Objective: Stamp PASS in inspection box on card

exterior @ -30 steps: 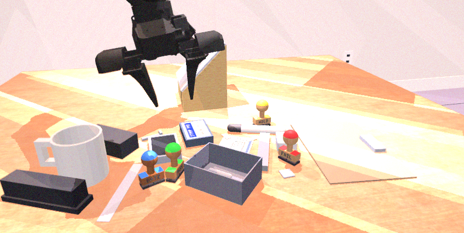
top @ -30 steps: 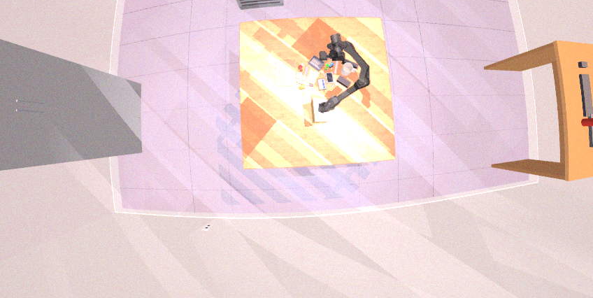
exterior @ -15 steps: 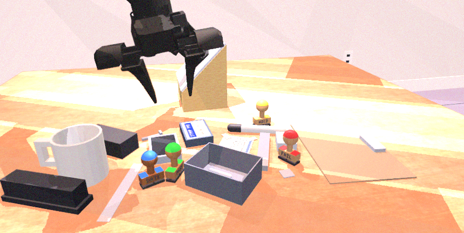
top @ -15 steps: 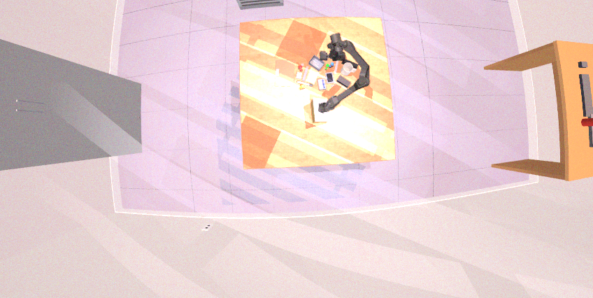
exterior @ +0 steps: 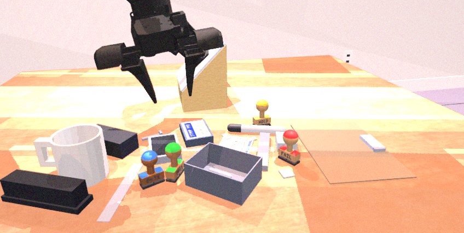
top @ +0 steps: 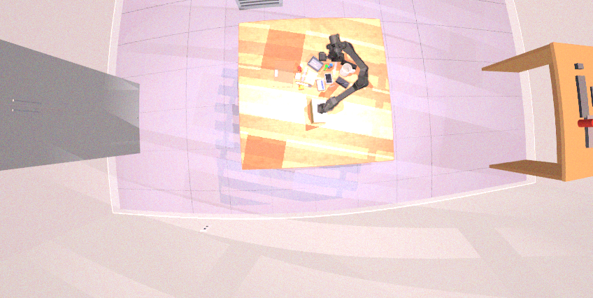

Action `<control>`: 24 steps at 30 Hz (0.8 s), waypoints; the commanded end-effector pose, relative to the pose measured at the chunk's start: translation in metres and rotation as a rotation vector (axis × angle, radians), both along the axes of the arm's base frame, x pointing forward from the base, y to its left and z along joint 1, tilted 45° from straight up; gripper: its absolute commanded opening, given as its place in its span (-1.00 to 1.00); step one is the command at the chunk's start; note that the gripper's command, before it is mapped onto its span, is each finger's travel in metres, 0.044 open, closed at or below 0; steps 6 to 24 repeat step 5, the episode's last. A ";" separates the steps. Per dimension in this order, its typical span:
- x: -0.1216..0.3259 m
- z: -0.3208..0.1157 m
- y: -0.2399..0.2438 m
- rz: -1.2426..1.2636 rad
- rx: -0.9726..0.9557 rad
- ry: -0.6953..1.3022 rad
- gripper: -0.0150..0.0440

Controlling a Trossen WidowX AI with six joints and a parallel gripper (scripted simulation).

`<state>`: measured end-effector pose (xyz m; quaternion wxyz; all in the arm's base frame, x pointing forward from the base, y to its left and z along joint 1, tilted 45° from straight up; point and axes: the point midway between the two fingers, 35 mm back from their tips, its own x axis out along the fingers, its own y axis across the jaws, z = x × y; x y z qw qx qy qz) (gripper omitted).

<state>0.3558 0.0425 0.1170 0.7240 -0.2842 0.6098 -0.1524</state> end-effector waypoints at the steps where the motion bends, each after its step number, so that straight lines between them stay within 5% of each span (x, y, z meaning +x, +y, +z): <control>1: 0.000 0.000 0.000 0.000 0.000 0.000 0.40; 24: 0.000 0.000 0.000 0.000 0.000 0.000 0.40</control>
